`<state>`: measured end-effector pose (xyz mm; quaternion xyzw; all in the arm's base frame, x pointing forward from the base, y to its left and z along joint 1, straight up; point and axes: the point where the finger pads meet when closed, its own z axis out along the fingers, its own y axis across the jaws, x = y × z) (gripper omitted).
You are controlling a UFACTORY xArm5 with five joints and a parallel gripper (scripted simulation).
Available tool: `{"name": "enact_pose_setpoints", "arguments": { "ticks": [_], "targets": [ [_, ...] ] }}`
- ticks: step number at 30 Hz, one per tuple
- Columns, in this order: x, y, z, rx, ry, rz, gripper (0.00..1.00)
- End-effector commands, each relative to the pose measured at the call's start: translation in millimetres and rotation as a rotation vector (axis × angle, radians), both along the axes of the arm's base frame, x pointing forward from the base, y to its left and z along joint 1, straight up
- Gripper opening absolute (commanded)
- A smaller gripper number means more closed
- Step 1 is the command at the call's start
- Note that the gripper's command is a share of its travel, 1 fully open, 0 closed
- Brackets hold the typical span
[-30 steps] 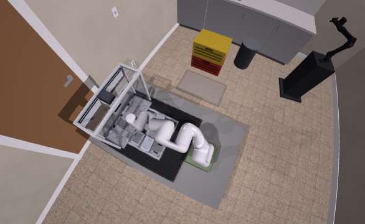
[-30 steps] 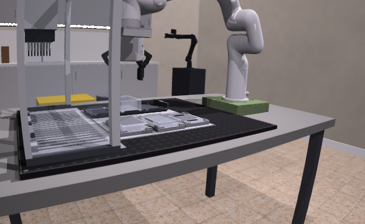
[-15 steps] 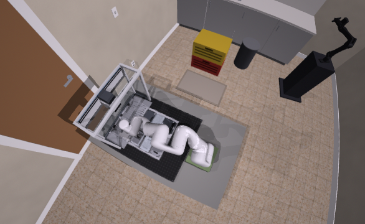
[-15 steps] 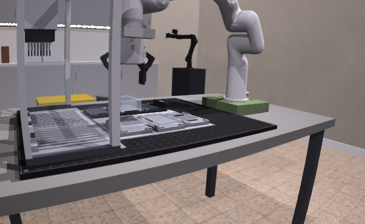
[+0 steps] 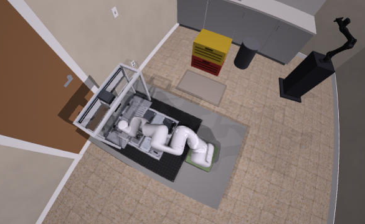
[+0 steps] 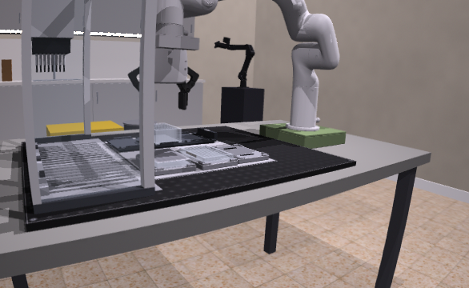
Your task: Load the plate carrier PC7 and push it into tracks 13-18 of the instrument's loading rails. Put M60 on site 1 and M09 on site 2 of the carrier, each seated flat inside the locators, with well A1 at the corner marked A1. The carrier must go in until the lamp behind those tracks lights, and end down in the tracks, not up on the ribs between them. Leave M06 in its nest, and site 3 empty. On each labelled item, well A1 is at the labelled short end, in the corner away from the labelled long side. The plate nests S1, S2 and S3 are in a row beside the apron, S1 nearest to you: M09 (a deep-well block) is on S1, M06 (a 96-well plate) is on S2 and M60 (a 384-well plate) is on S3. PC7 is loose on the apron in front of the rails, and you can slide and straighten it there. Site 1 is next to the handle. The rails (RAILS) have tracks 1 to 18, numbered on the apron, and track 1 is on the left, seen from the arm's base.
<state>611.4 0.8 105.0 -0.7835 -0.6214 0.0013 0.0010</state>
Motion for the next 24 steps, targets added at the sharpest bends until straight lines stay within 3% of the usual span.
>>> {"name": "enact_pose_setpoints", "arguments": {
  "ticks": [1,24],
  "targets": [
    [1,0,-2.5,0.004,-0.004,0.000,1.00],
    [1,0,-37.6,0.004,-0.004,0.000,1.00]
  ]
}}
